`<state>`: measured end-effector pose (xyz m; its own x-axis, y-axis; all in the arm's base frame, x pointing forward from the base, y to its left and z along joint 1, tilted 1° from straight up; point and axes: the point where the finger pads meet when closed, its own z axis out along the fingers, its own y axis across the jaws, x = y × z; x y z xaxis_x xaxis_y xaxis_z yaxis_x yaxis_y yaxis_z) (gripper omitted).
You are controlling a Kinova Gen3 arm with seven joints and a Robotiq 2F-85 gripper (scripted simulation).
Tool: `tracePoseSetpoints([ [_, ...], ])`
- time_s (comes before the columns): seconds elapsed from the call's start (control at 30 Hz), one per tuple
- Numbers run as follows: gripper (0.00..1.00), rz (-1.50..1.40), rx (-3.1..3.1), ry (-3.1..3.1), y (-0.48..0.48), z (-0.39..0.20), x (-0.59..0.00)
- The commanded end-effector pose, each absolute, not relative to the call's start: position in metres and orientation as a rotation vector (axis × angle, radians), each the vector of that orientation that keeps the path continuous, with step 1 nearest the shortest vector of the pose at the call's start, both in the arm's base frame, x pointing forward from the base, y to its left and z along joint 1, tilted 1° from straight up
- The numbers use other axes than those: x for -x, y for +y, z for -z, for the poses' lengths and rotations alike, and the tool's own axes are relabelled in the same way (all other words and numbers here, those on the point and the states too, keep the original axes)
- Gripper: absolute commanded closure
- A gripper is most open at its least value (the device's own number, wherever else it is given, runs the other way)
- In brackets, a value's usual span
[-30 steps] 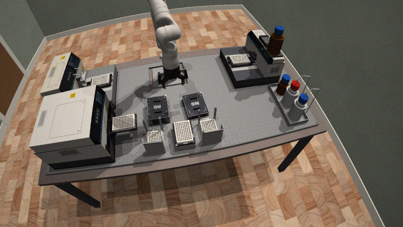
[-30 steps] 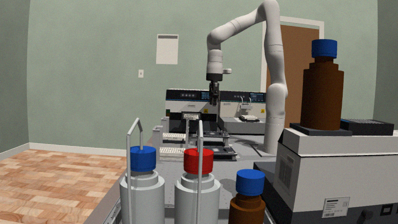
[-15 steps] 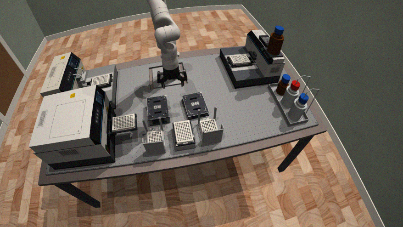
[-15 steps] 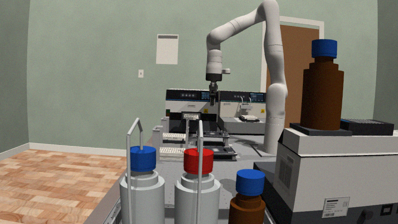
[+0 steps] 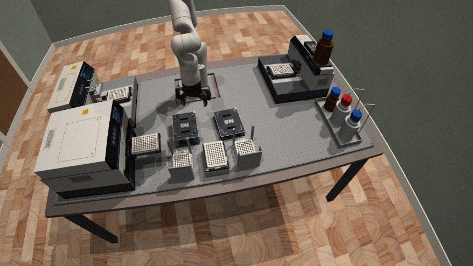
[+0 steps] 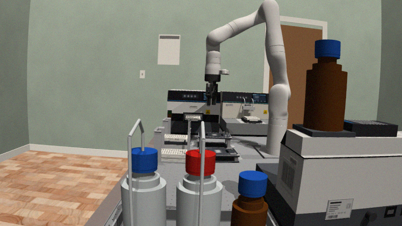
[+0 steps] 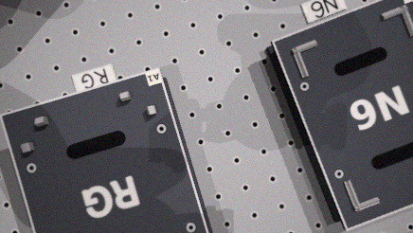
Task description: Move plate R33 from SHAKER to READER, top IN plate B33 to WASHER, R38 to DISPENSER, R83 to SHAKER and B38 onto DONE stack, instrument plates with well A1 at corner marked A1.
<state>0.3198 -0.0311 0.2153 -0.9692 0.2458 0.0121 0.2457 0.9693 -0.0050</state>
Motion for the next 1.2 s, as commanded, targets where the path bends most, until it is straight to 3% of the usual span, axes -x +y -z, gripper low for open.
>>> tracePoseSetpoints([
  [0.0,0.00,-0.013,0.600,-3.067,-0.045,-0.216,-0.325],
  [0.37,0.00,-0.015,0.616,-3.065,-0.072,-0.215,-0.335],
  [0.57,0.00,-0.009,0.979,-2.967,-0.087,-0.215,-0.343],
  [0.9,0.00,-0.018,0.957,-2.976,-0.114,-0.215,-0.351],
  [1.17,0.00,-0.019,1.310,-2.839,-0.138,-0.215,-0.361],
])
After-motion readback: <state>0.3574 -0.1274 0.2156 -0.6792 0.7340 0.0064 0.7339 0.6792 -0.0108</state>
